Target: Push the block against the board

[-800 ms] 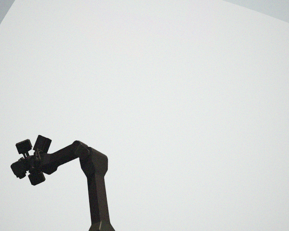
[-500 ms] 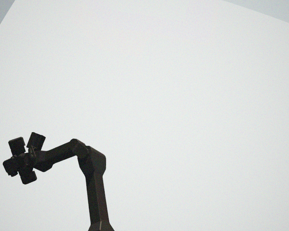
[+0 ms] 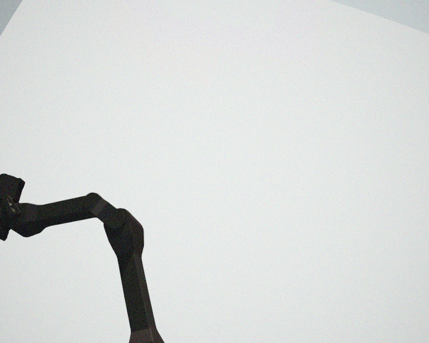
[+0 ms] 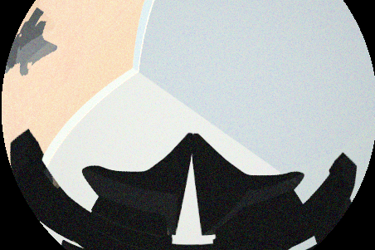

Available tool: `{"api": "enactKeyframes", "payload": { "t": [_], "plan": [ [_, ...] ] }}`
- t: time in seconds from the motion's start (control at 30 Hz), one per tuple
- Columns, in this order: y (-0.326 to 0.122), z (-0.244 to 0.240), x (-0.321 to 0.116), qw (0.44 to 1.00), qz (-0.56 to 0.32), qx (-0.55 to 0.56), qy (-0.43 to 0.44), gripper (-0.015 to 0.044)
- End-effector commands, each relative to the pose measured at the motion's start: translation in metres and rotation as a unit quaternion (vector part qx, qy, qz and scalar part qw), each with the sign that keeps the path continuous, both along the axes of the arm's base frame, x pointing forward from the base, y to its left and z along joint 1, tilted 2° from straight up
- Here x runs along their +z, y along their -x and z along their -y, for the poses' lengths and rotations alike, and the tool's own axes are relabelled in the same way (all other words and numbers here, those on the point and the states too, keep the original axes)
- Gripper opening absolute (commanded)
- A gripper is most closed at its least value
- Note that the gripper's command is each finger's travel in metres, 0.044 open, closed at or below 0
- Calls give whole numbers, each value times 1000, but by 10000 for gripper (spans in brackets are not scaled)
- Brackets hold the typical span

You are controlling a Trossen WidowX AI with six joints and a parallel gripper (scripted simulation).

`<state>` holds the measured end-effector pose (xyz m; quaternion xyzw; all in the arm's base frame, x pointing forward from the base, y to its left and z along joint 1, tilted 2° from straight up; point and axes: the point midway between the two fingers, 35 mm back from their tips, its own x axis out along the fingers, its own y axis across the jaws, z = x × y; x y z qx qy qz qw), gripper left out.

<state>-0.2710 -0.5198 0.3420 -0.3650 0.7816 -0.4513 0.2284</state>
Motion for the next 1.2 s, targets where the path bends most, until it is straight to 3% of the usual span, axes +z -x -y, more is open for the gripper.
{"api": "enactKeyframes", "payload": {
  "t": [0.0, 0.23, 0.57, 0.9, 1.17],
  "plan": [
    [-47, 23, -13, 998, 28, 49, -12, 0],
    [-156, 55, -37, 984, 83, 148, -47, 0],
    [-275, 60, -61, 956, 103, 251, -107, 0],
    [-401, 33, -91, 910, 132, 352, -175, 0],
    [-509, -22, -120, 862, 176, 409, -242, 0]
  ]
}}
